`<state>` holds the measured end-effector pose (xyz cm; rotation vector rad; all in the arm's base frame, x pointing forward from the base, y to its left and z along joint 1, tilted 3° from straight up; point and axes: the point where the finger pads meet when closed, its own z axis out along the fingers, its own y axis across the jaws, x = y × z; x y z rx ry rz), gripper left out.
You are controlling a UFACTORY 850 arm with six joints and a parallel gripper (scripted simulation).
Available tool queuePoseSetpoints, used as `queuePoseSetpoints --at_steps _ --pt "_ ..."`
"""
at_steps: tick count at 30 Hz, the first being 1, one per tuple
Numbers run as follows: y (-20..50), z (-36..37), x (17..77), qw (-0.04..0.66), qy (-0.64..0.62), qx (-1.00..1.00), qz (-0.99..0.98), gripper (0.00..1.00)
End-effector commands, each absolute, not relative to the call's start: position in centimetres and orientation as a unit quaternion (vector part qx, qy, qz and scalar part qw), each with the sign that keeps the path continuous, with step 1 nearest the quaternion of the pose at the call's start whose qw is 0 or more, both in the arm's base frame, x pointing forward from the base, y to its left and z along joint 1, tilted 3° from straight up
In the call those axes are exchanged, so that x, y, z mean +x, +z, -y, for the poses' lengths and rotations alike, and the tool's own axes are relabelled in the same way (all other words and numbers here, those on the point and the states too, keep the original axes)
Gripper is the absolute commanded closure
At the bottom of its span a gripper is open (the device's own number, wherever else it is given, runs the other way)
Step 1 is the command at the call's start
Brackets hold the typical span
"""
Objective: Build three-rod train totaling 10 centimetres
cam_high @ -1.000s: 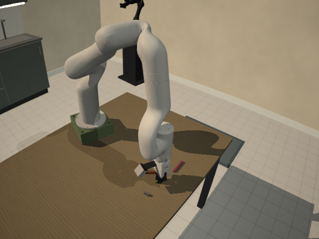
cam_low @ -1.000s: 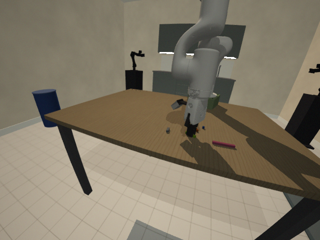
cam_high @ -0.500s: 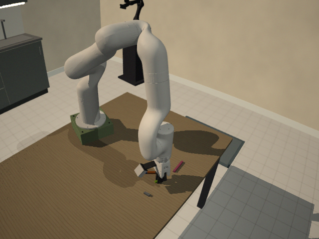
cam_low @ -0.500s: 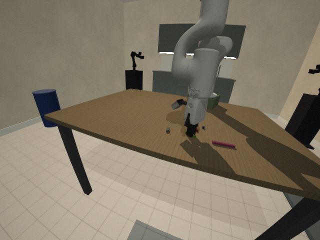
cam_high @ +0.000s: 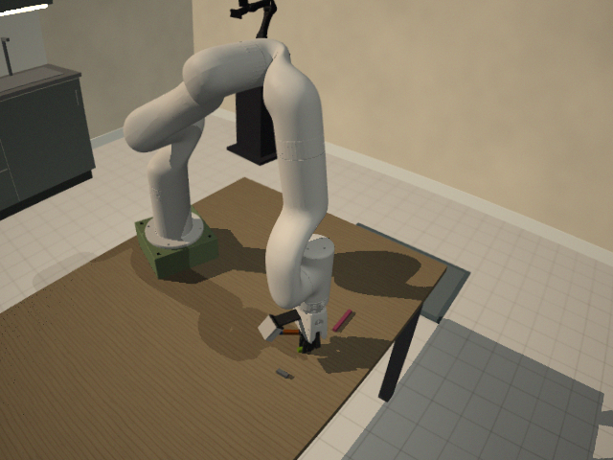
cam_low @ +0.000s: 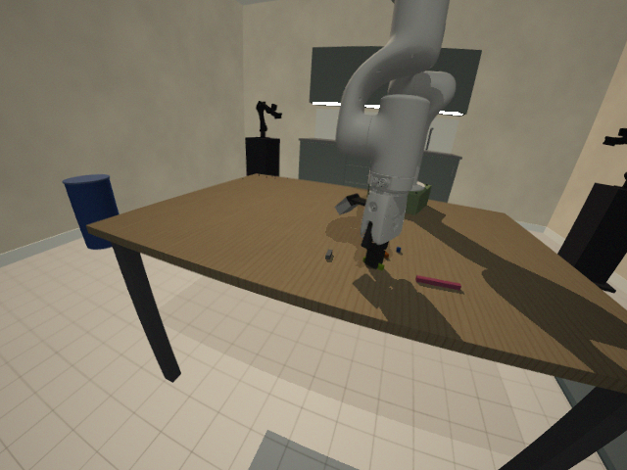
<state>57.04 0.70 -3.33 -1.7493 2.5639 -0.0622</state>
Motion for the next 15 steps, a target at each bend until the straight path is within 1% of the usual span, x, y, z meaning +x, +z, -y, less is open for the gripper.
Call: queuePoseSetpoints --at_steps 1,8,15 --pt "-3.3 -0.7 57.1 0.019 -0.021 -0.563 -0.826 0.96" --pt "-2.3 -0.7 57.1 0.019 -0.021 -0.563 -0.826 0.96" --pt "2.4 -0.8 56.8 0.019 -0.021 -0.563 -0.826 0.96"
